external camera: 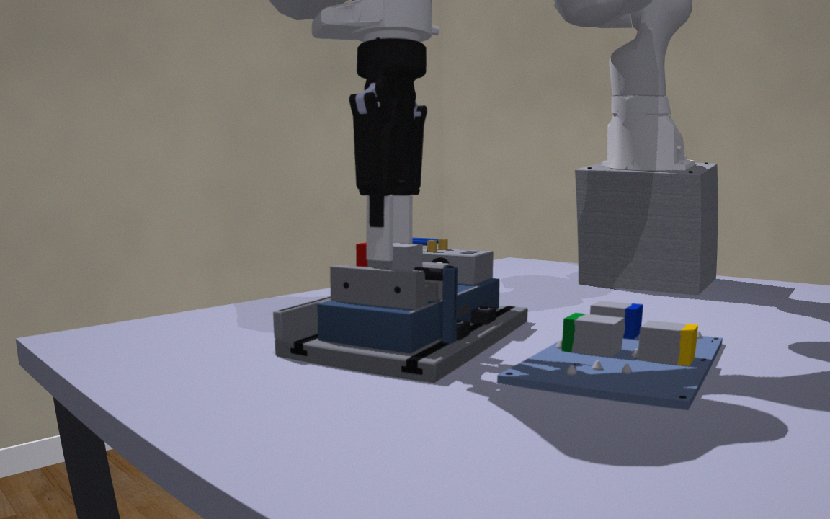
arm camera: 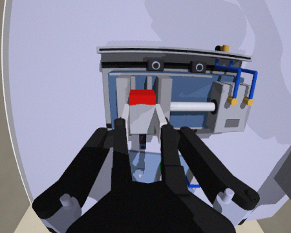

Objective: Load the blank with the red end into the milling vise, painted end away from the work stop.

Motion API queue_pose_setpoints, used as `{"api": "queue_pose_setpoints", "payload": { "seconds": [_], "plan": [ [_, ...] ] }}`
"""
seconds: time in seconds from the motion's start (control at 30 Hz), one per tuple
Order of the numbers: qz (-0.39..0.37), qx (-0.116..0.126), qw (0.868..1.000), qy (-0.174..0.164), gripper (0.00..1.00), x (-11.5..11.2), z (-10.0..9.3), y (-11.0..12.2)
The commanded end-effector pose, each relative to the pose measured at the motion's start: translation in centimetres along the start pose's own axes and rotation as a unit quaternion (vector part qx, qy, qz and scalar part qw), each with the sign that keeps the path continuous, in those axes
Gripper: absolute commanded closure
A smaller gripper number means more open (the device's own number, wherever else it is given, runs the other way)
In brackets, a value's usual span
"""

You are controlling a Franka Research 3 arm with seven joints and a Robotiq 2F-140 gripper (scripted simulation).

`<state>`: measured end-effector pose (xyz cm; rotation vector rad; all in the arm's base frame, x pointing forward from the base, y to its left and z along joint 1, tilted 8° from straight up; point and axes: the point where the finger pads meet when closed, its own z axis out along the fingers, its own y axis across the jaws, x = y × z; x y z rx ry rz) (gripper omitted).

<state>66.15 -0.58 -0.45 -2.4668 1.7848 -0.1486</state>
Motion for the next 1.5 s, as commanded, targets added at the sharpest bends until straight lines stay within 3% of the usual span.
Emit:
{"api": "queue_pose_setpoints", "payload": {
  "seconds": [0.0, 1.47],
  "plan": [
    [0.000, 0.000, 1.000, -0.001, 1.00, -0.04, -0.31, -0.04],
    [0.000, 0.000, 1.000, -0.001, 1.00, 0.02, 0.06, 0.00]
  ]
}}
